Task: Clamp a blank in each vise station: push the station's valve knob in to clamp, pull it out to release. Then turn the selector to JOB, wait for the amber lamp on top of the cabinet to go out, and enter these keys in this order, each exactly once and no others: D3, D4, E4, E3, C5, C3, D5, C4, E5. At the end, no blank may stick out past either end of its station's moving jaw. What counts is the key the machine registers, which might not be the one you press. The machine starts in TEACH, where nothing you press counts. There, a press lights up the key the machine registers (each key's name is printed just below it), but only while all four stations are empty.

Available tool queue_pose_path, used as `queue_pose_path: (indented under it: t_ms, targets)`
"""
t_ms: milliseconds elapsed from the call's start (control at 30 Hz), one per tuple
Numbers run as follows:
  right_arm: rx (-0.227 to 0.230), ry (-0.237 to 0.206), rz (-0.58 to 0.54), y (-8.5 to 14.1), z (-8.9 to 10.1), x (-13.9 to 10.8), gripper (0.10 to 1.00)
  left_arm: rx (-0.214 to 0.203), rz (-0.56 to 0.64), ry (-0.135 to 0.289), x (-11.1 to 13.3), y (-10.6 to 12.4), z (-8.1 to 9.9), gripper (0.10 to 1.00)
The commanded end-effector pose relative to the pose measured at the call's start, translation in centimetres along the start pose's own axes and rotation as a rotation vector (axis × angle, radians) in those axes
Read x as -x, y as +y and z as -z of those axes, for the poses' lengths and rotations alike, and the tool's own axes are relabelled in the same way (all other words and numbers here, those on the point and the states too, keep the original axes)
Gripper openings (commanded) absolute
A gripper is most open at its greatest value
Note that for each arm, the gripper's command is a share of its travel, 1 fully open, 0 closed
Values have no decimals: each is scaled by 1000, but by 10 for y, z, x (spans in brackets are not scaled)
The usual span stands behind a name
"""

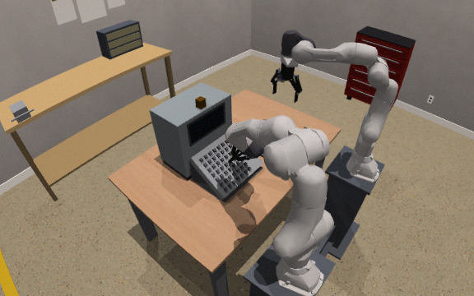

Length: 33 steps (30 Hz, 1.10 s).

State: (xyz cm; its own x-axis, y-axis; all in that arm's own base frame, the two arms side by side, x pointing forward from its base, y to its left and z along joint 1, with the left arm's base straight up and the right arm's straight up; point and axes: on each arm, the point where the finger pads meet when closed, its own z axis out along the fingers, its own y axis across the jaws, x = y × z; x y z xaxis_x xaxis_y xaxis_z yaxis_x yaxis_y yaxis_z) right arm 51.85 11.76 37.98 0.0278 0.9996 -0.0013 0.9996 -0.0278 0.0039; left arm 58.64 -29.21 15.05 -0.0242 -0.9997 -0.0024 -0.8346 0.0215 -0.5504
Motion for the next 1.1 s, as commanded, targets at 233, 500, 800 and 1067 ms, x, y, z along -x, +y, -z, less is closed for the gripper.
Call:
queue_pose_path:
  t_ms: [233, 500, 800, 1067]
  targets:
    - [0, 0, 0, 0, 0, 0, 1000, -1, 2, 1, -1, 20, 8, 99]
    - [0, 0, 0, 0, 0, 0, 1000, -1, 2, 1, -1, 33, 8, 99]
    - [0, 0, 0, 0, 0, 0, 1000, -1, 2, 1, -1, 33, 8, 99]
    - [0, 0, 0, 0, 0, 0, 1000, -1, 2, 1, -1, 33, 6, 99]
